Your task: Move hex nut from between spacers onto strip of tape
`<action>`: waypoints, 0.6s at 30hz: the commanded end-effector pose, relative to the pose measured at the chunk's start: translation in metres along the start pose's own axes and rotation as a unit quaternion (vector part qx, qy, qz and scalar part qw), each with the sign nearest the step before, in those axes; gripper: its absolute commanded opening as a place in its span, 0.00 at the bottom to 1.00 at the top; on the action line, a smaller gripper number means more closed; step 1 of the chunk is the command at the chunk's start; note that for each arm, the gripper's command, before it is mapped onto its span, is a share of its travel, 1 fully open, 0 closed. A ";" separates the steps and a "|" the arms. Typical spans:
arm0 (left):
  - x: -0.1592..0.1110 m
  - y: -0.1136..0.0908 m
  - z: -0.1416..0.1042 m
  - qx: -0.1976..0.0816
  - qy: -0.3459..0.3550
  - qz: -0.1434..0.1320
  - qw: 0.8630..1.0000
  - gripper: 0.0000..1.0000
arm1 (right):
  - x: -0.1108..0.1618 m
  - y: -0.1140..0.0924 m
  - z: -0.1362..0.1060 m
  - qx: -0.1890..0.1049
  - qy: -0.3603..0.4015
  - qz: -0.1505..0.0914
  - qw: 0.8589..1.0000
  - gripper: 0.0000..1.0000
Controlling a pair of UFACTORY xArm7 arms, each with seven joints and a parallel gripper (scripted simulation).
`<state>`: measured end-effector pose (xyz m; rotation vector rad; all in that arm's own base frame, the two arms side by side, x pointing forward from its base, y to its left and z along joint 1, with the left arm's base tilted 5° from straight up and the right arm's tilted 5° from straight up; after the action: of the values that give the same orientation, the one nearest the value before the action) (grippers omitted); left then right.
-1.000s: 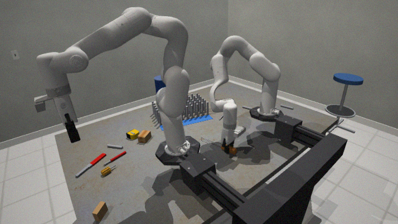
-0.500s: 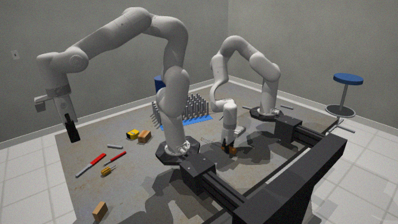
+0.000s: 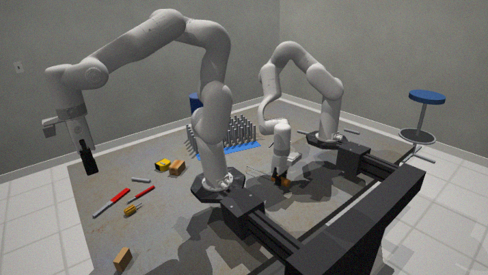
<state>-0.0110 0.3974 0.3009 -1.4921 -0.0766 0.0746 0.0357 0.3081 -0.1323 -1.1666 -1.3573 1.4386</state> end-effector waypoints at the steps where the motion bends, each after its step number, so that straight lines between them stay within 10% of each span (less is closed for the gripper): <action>1: 0.000 -0.002 0.001 0.002 0.000 0.000 1.000 1.00 | 0.001 -0.020 0.000 0.000 0.000 -0.001 1.000 0.00; 18: 0.000 -0.002 0.001 0.002 0.000 0.000 1.000 1.00 | 0.001 -0.090 -0.001 0.000 0.000 -0.001 1.000 0.00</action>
<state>-0.0110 0.3974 0.3009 -1.4921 -0.0766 0.0746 0.0334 0.3137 -0.0724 -1.1670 -1.3655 1.4303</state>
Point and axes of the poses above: on each arm, the point where the finger pads meet when closed, its own y axis out along the fingers, its own x axis across the jaws, z = x × y, the point moved 2 cm from there along -y, back along the fingers, and after that the axes turned 4 degrees about -y, right-handed, at the moved point
